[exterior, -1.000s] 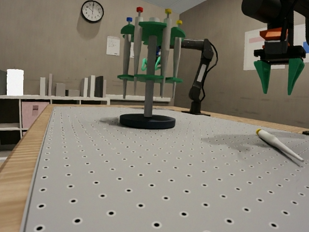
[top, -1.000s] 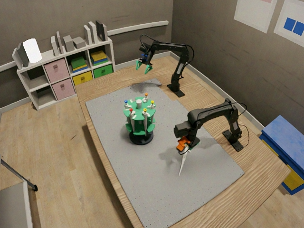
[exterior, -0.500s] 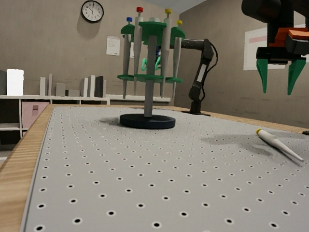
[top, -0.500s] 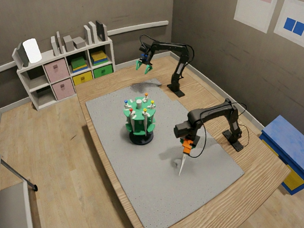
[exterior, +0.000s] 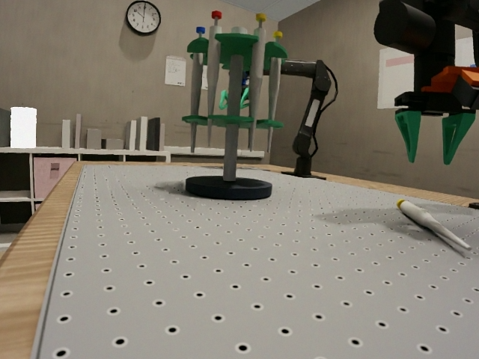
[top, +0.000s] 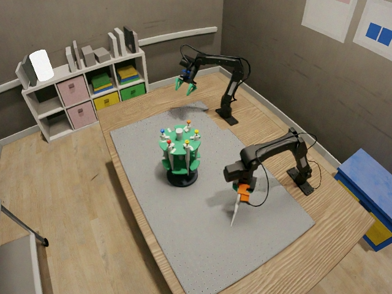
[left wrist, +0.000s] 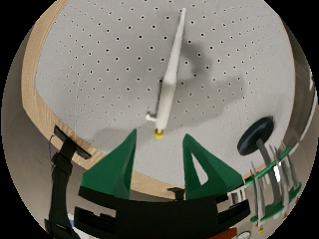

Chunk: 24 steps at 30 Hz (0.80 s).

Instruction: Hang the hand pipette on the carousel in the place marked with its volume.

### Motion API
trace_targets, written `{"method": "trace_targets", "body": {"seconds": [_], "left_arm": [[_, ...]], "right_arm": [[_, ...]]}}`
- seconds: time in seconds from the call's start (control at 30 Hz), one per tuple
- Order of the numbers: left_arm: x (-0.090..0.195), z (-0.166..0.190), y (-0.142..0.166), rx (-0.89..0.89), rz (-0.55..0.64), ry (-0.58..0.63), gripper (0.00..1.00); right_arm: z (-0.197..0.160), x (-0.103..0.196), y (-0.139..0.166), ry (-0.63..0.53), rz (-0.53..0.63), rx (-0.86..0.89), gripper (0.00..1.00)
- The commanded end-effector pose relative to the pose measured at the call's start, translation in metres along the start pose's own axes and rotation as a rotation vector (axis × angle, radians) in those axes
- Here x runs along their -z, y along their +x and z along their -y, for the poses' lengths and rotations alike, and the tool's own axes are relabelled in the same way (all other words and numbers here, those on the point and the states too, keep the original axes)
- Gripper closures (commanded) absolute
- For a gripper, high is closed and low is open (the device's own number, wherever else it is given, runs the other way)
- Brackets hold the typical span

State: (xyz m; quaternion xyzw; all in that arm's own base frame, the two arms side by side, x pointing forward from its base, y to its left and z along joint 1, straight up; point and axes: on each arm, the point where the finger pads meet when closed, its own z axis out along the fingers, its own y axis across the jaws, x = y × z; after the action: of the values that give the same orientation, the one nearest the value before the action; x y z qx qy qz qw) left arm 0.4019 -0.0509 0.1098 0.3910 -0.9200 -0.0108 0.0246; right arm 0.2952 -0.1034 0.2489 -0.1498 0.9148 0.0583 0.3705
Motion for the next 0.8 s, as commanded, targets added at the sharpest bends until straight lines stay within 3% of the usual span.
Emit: {"method": "trace_targets", "body": {"seconds": [0.0, 0.7, 0.77], "left_arm": [[0.011, 0.007, -0.004, 0.008, 0.057, 0.053, 0.46], [-0.04, 0.009, -0.006, 0.007, 0.057, 0.053, 0.46], [-0.033, 0.014, -0.009, 0.007, 0.071, 0.072, 0.46]], "right_arm": [[0.004, 0.001, -0.005, -0.002, 0.023, 0.008, 0.0], [0.004, 0.001, -0.005, -0.002, 0.023, 0.008, 0.0], [0.004, 0.001, -0.005, -0.002, 0.023, 0.008, 0.0]]}}
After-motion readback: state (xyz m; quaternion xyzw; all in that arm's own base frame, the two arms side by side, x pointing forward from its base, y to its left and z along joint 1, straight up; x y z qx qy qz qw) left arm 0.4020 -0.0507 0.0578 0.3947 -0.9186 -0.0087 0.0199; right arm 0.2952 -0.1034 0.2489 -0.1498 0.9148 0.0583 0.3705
